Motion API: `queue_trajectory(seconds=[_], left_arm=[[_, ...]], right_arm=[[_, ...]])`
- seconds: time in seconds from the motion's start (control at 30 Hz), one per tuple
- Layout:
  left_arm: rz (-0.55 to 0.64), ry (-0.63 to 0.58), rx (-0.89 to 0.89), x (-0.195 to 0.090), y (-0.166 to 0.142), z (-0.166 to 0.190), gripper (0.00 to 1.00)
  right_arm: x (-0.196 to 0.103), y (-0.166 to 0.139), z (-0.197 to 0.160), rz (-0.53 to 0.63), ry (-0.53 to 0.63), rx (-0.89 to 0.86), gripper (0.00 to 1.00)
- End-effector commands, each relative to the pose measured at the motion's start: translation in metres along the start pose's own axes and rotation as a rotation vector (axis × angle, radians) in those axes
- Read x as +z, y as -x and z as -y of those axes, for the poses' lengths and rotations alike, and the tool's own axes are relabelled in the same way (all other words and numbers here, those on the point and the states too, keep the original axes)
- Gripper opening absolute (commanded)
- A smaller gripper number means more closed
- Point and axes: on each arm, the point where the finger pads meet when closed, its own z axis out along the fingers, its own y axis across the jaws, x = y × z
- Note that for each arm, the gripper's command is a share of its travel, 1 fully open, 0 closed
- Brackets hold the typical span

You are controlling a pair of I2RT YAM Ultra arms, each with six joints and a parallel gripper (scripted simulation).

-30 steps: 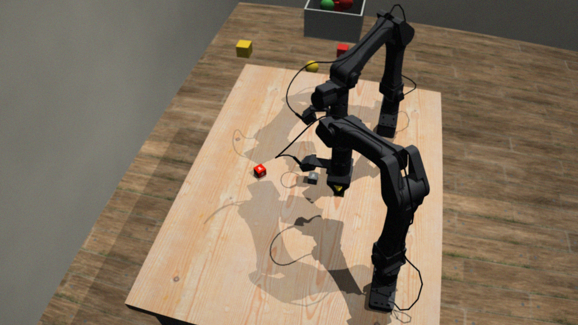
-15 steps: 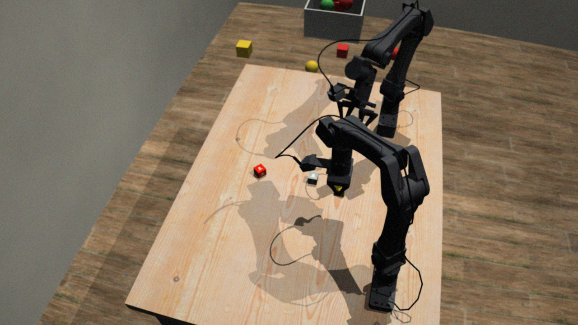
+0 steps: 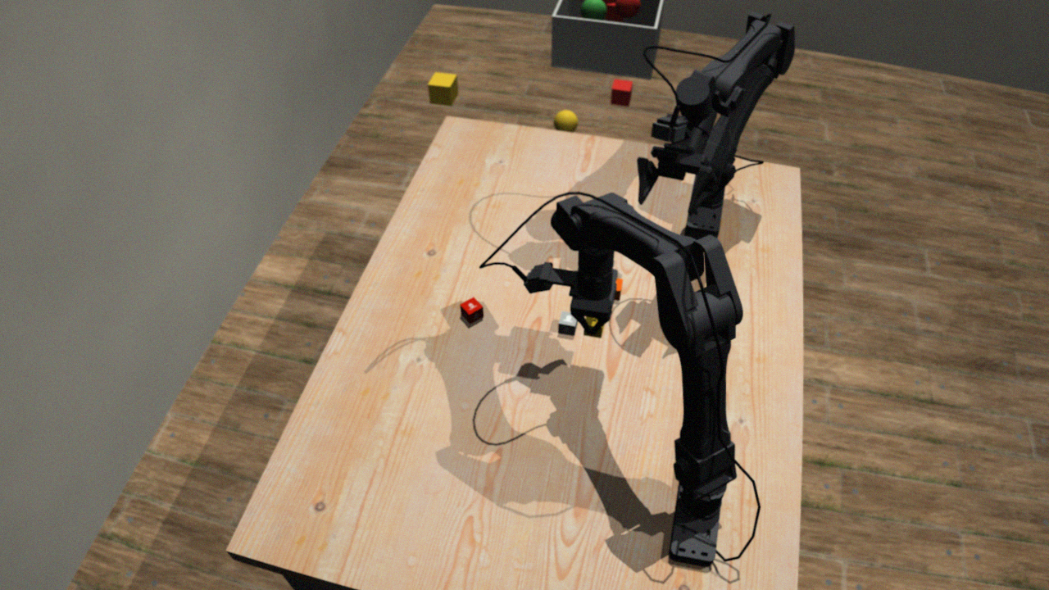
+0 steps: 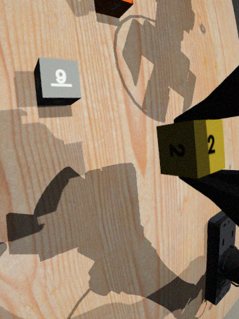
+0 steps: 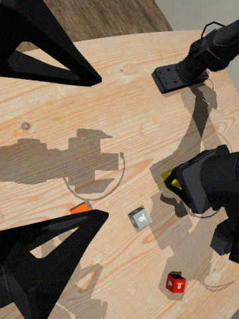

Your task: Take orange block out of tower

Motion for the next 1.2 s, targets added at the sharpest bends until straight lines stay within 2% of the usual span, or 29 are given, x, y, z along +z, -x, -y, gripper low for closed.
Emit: queue_trajectory(seconds=[0.0,0.3,0.6,0.7,0.9,1.1,1.17], left_arm=[[0.028,-0.031,0.0,-0.004,0.021,0.023,0.27],[0.004,-0.004,0.0,0.013,0.049,0.054,0.27],[0.001,-0.001,0.0,0.015,0.057,0.063,0.27],[0.019,-0.021,0.0,0.011,0.06,0.067,0.27],[0.02,-0.022,0.0,0.011,0.061,0.068,0.27],[0.02,-0.022,0.0,0.011,0.061,0.068,0.27],[0.02,-0.022,0.0,0.011,0.061,0.068,0.27]], right_arm=[[-0.009,0.012,-0.009,0.129,0.032,-0.12,1.0],[-0.031,0.01,-0.023,0.288,0.078,-0.242,1.0],[-0.032,0.003,-0.021,0.29,0.069,-0.233,1.0],[-0.03,0.0,-0.008,0.252,-0.002,-0.168,1.0],[-0.03,-0.011,0.016,0.164,-0.217,-0.016,1.0],[-0.043,-0.011,0.044,0.163,-0.419,0.058,1.0],[-0.043,-0.011,0.044,0.163,-0.419,0.058,1.0]])
